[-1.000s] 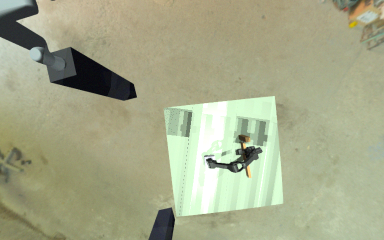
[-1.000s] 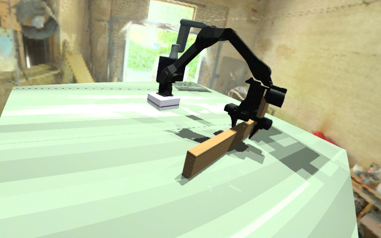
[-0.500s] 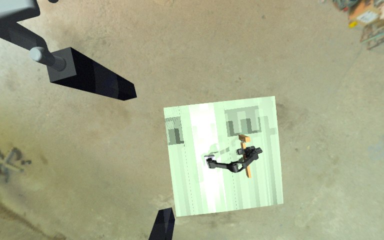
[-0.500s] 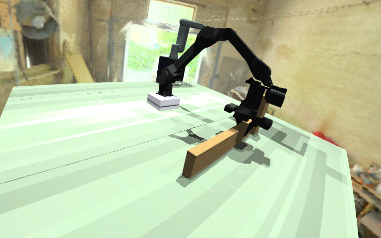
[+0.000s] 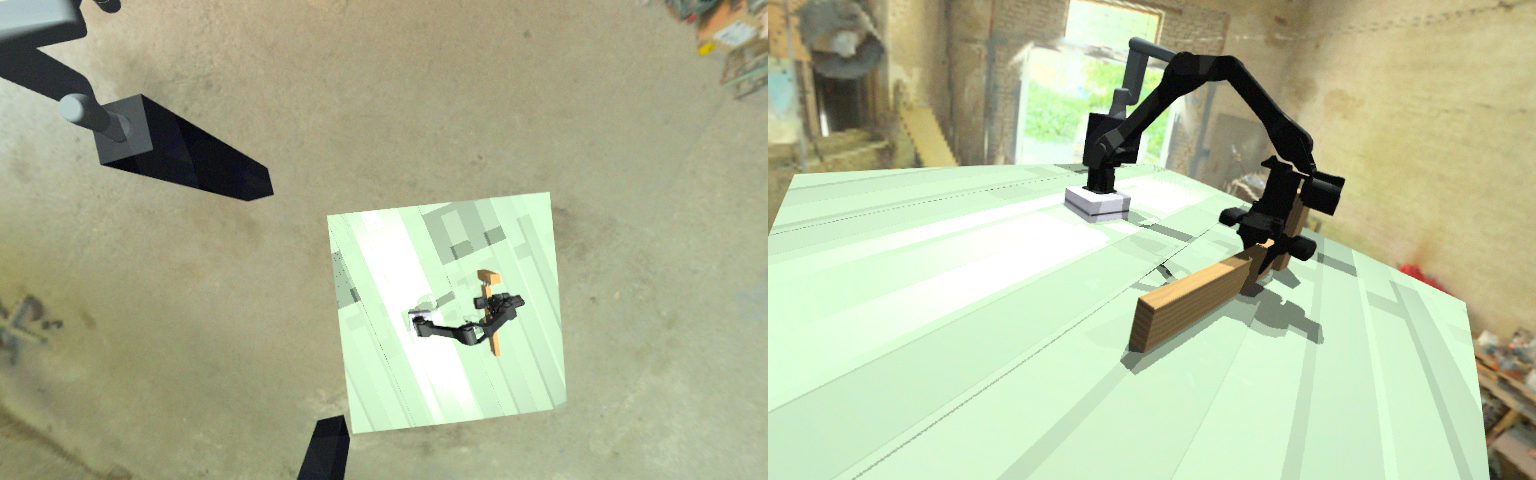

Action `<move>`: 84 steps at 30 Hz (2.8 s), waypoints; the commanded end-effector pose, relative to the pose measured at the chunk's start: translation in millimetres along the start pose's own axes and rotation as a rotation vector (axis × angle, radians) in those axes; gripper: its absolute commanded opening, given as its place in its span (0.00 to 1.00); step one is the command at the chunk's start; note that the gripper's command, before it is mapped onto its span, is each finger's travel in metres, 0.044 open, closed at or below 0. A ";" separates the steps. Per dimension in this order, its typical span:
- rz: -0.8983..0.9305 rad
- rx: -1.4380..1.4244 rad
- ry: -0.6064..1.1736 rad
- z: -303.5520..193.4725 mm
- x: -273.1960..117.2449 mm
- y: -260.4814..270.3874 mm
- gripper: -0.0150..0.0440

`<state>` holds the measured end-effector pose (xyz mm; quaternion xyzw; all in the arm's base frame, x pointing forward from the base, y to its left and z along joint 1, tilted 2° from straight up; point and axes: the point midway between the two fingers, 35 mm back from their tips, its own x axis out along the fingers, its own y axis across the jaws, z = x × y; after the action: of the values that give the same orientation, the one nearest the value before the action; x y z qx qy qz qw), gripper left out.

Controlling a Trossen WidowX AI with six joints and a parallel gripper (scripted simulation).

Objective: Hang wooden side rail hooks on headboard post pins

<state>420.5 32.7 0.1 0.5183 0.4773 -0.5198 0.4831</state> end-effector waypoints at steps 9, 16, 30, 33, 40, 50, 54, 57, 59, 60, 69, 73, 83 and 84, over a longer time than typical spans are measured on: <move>-0.003 0.054 -0.002 0.2 0.1 -6.7 0.25; 0.004 0.043 -0.001 -0.1 -0.1 -4.8 0.25; -0.002 0.054 -0.002 -0.1 -1.1 -4.8 0.25; -0.002 0.054 -0.002 -0.1 -1.6 -4.8 0.25; -0.002 0.054 -0.002 -0.1 -2.8 -4.8 0.25; -0.002 0.054 -0.002 -0.1 -4.5 -4.8 0.25; -0.002 0.054 -0.002 -0.1 -5.1 -4.8 0.25; -0.002 0.054 -0.002 -0.1 -5.6 -4.8 0.25; -0.002 0.054 -0.002 -0.1 -6.0 -4.8 0.25; -0.002 0.054 -0.002 -0.1 -6.1 -4.8 0.25; -0.002 0.054 -0.002 -0.1 -7.6 -4.8 0.25; -0.002 0.054 -0.002 -0.1 -8.3 -4.8 0.25; -0.002 0.054 -0.002 -0.1 -10.0 -4.8 0.25; -0.002 0.054 -0.002 -0.1 -10.1 -4.8 0.25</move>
<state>413.9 33.5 4.0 0.5250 0.4691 -0.5343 0.4677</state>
